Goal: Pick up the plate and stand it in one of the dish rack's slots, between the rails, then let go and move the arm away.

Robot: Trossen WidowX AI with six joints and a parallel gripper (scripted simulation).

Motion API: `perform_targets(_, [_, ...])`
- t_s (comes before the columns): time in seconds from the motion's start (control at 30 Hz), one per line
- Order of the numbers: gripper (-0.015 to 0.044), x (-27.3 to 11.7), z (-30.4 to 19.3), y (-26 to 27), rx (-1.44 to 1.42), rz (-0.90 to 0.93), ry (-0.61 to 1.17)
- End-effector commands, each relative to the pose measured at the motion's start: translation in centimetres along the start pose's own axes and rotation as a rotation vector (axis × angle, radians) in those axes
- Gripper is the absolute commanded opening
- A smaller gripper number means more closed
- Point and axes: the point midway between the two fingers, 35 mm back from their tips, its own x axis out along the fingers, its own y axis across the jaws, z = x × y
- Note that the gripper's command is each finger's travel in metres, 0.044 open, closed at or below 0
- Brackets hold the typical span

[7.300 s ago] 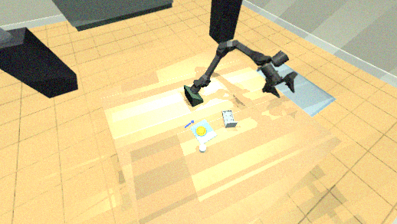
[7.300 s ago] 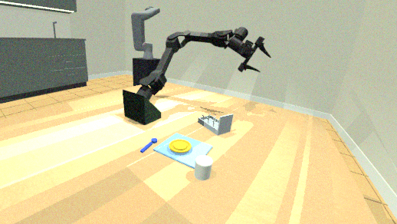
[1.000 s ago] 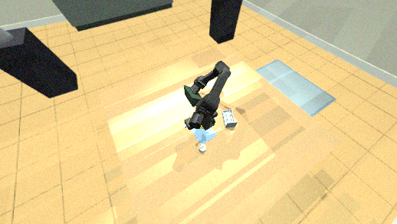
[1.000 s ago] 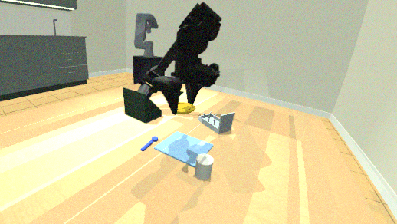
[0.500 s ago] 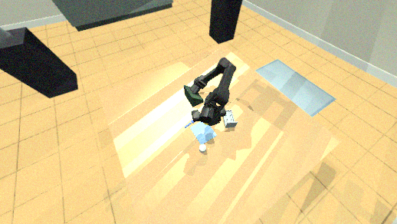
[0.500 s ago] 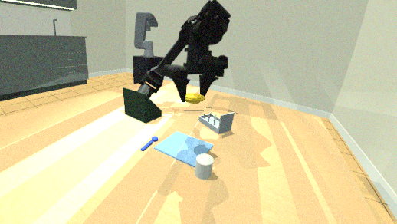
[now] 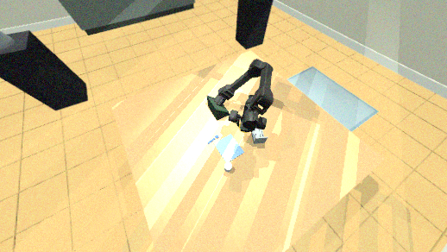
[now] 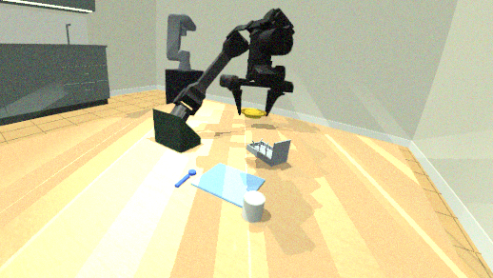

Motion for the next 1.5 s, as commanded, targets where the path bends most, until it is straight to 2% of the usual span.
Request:
perform_targets(0.0, [0.0000, 0.0, -1.9, 1.0, 0.133, 0.003, 0.002])
perform_targets(1.03, [0.0000, 0.7, -15.8, 4.9, 1.186, 0.018, 0.021])
perform_targets(1.3, [0.0000, 0.7, -16.1, 4.9, 1.205, 0.016, 0.018])
perform_targets(1.47, [0.0000, 2.1, -15.8, 4.0, 1.127, -0.047, -0.076])
